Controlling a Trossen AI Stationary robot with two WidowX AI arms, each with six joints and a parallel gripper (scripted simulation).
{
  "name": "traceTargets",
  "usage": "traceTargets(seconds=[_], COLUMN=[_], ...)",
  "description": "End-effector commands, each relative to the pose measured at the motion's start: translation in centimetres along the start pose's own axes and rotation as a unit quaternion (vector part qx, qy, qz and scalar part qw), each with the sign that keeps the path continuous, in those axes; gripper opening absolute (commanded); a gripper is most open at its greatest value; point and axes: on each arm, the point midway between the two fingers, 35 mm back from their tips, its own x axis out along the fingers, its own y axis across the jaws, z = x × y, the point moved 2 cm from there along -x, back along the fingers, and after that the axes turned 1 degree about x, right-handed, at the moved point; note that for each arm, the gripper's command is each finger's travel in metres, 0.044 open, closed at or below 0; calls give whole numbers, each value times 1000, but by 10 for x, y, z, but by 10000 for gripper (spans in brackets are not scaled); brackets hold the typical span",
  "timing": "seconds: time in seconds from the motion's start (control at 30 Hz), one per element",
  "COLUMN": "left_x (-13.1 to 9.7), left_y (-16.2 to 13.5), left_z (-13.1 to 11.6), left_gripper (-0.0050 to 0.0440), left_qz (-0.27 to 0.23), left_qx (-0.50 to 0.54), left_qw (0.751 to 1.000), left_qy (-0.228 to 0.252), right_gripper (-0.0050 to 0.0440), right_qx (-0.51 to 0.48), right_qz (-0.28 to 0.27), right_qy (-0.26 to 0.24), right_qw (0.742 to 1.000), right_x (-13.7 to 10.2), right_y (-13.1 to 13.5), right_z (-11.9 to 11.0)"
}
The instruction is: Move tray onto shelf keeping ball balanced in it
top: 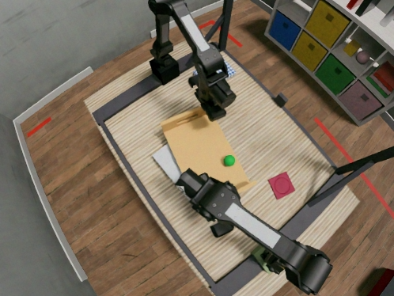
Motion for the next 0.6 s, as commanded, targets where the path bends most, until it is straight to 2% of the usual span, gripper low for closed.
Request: traceTargets(seconds=[0.0,0.03,0.1,0.17,0.27,0.3,0.33,0.4,0.57], left_x=[-15,-16,-16,-12,-14,-12,-21,-22,-11], left_y=[2,1,-3,-2,-1,-4,-5,-6,-9], left_z=[-16,-18,-21,-26,-22,-28,-28,-32,-44], left_gripper=[61,61,61,61,61,61,61,61,61], left_qz=[16,23,36,22,26,25,26,27,28], left_qx=[-3,-3,-3,-3,-3,-3,-3,-3,-4], left_qw=[1000,1000,999,1000,1000,1000,999,999,1000], left_qy=[11,9,9,-1,3,0,21,30,7], right_gripper=[59,59,59,59,59,59,59,59,59], right_qx=[1,1,1,0,2,1,2,1,1], right_qz=[-34,-45,-24,-40,-38,-28,-38,-34,-30], right_qy=[-10,-12,-13,-19,-16,-18,-3,5,-12], right_qw=[999,999,1000,999,999,999,999,999,999], right_x=[-15,-23,-19,-25,-24,-18,-18,-14,-23], right_y=[-7,-15,-16,-17,-15,-18,-19,-21,-24], right_z=[-12,-13,-18,-22,-18,-23,-23,-27,-40])
